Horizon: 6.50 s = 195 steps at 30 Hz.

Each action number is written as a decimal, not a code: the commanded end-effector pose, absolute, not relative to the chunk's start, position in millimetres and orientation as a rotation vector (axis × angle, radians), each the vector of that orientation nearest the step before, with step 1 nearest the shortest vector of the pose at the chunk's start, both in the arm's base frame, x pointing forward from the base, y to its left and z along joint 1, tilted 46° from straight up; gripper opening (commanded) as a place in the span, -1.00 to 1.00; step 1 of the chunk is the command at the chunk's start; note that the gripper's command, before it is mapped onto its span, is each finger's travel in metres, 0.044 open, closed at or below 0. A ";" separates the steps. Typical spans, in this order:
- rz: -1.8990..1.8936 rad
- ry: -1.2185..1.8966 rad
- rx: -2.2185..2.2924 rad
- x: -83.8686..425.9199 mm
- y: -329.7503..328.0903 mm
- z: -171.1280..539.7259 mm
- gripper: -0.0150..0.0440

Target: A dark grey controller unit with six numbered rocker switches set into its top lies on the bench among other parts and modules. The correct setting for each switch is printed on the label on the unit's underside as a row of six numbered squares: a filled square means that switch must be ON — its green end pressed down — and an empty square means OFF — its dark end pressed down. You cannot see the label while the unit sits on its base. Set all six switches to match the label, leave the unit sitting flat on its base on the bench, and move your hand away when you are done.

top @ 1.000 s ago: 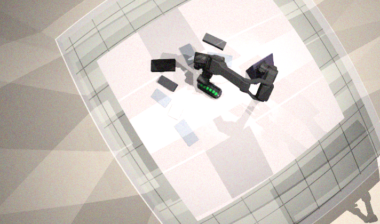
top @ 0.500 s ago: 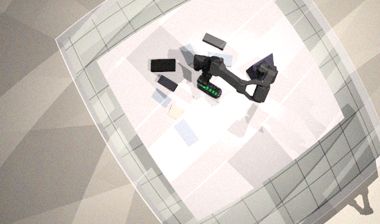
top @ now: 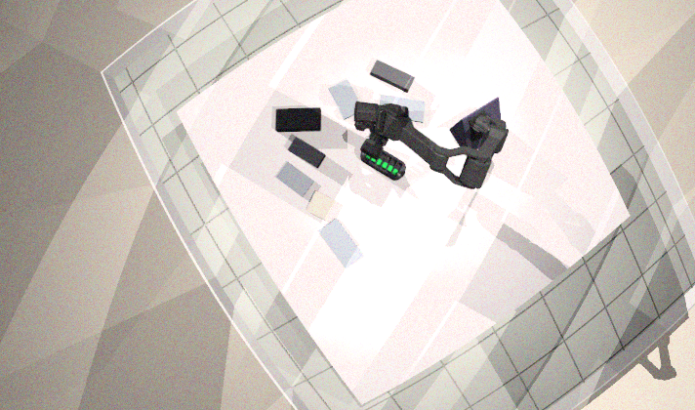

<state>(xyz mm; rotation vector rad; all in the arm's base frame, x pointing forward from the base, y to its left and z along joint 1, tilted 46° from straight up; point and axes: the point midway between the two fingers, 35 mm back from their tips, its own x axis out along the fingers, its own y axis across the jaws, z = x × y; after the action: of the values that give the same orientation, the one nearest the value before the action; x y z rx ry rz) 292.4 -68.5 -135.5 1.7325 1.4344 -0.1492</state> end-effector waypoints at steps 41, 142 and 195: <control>-0.150 1.431 1.738 312.5 -64.2 -128.7 -0.49; -0.215 1.671 1.442 350.0 -90.9 -38.4 -0.49; -0.215 1.671 1.442 350.1 -91.0 -38.4 -0.49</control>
<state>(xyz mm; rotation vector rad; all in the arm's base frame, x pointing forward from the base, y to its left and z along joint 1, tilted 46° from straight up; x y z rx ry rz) 348.6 -86.3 -46.3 1.4550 1.6781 -0.2225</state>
